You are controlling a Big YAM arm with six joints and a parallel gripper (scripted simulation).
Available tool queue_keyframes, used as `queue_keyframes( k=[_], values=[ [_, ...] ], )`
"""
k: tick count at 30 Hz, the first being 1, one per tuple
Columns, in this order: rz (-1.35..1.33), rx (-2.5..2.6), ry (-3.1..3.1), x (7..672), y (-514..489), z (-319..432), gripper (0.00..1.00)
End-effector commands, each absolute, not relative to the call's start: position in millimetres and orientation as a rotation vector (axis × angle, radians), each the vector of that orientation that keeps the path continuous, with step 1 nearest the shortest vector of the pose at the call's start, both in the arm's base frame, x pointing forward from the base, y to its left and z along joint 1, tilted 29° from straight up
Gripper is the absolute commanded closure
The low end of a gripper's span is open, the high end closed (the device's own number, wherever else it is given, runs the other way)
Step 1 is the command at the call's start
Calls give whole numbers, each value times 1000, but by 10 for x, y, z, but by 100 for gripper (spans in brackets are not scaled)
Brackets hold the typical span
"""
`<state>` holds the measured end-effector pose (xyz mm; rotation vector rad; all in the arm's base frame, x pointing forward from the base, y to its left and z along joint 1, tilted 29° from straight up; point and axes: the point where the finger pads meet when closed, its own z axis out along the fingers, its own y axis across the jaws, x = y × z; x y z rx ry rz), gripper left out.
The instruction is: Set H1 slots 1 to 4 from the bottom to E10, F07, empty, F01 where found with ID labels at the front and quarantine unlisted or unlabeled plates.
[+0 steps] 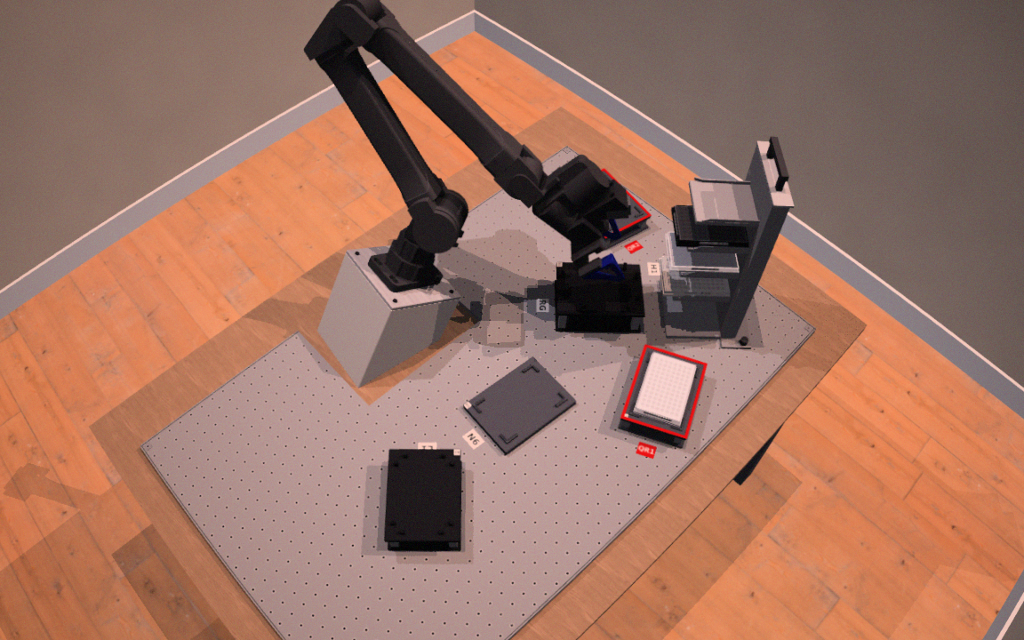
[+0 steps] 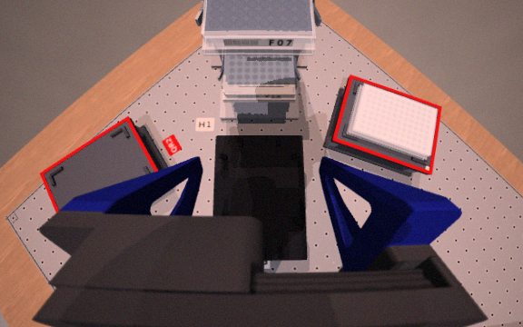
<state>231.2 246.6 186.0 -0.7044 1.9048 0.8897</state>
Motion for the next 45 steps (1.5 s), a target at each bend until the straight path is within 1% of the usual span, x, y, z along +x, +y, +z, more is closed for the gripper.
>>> queue_keyframes(
  k=[1,2,3,6,16,19,20,23,26,29,30,45],
  values=[
    [907,-705,1883,2318,2545,1904,0],
    [907,-705,1883,2318,2545,1904,0],
    [914,-699,1828,2407,2620,2189,0],
    [908,-704,1883,2318,2576,1844,0],
    [908,-704,1884,2317,2655,1692,0],
    [909,-704,1880,2326,2670,1701,0],
    [914,-701,1841,2398,2739,1882,0],
    [908,-704,1885,2316,2694,1615,0],
    [908,-704,1885,2316,2717,1569,0],
    [911,-702,1874,2341,2763,1583,0],
    [916,-700,1840,2419,2837,1757,0],
    [916,-701,1841,2558,2992,1816,0]
  ],
)
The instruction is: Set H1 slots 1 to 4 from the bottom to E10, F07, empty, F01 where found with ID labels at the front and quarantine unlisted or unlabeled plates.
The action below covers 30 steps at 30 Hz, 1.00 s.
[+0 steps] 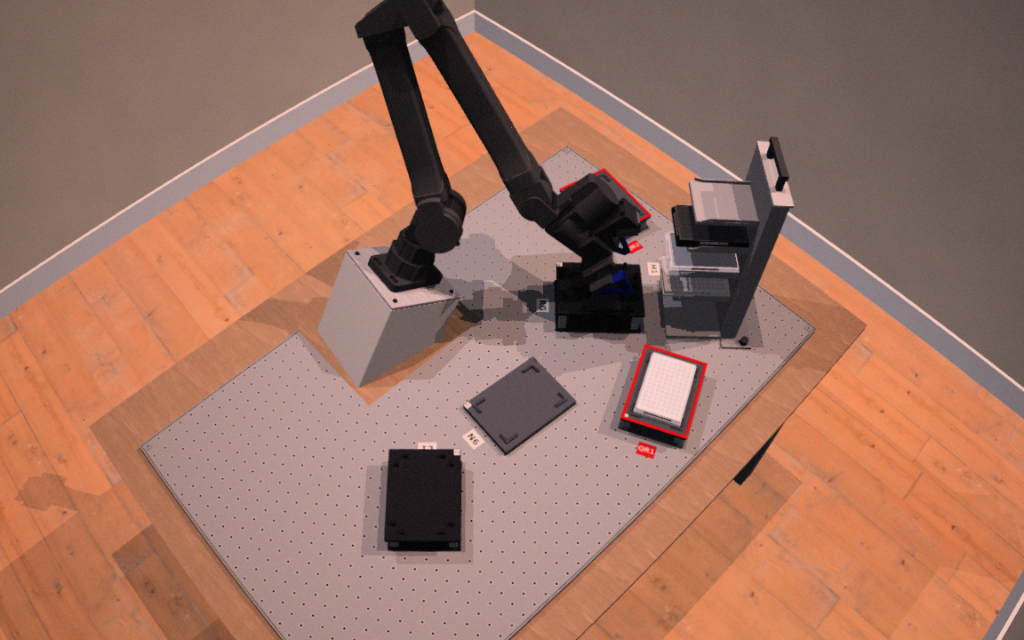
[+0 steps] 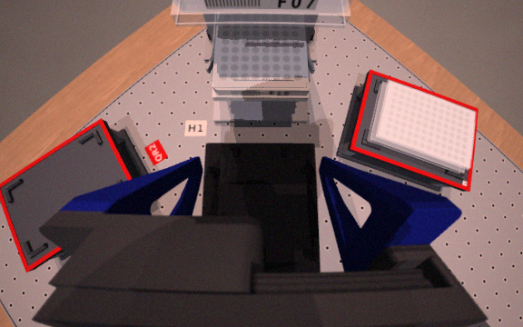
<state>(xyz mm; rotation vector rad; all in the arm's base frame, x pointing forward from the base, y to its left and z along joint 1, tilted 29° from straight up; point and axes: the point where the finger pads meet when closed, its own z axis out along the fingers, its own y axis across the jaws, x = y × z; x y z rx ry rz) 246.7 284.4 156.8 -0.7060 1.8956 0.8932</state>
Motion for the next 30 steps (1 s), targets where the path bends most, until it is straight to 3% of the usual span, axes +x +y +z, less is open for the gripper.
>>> queue_keyframes(
  k=[1,30],
  values=[
    [916,-701,1842,2568,3004,1818,0],
    [901,-700,1862,2575,2955,1739,0]
  ],
)
